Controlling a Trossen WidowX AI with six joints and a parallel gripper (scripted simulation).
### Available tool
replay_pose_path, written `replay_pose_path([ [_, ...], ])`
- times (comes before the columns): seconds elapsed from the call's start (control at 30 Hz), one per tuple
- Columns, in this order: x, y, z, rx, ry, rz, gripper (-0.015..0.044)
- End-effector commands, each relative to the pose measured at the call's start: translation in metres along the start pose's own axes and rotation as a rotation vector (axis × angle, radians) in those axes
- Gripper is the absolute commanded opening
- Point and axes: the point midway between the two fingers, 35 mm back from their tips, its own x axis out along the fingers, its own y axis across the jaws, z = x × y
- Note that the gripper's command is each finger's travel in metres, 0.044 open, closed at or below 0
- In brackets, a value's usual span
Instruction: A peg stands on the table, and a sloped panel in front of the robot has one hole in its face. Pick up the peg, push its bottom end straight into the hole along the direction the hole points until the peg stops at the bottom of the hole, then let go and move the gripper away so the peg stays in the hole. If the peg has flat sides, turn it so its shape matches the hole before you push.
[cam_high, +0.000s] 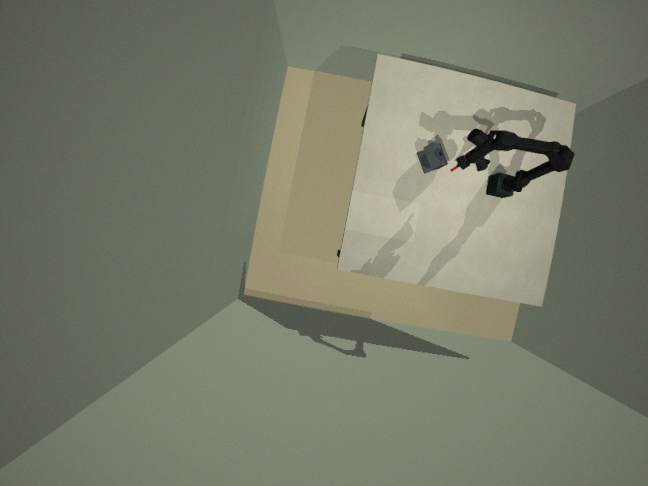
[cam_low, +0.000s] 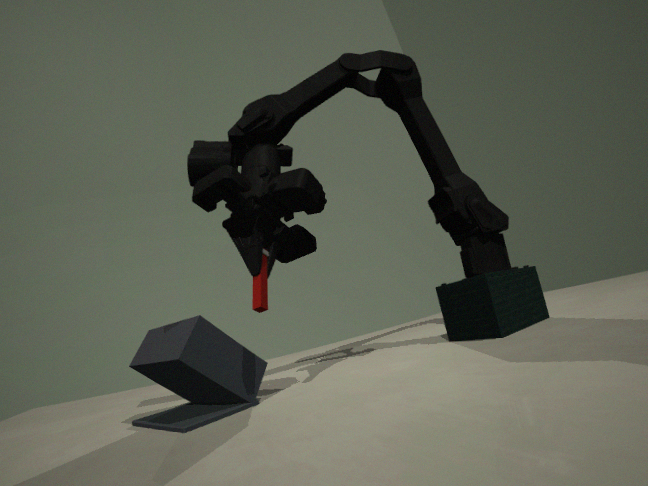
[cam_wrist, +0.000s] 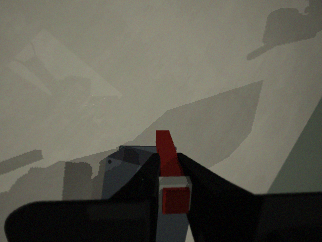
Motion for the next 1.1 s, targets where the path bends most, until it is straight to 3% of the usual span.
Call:
replay_pose_path([
  [0.0,-0.003,0.002,-0.004,0.003,0.005,-0.019,0.0],
  [1.07,-0.025,0.025,-0.038,0.062,0.056,-0.135,0.0],
])
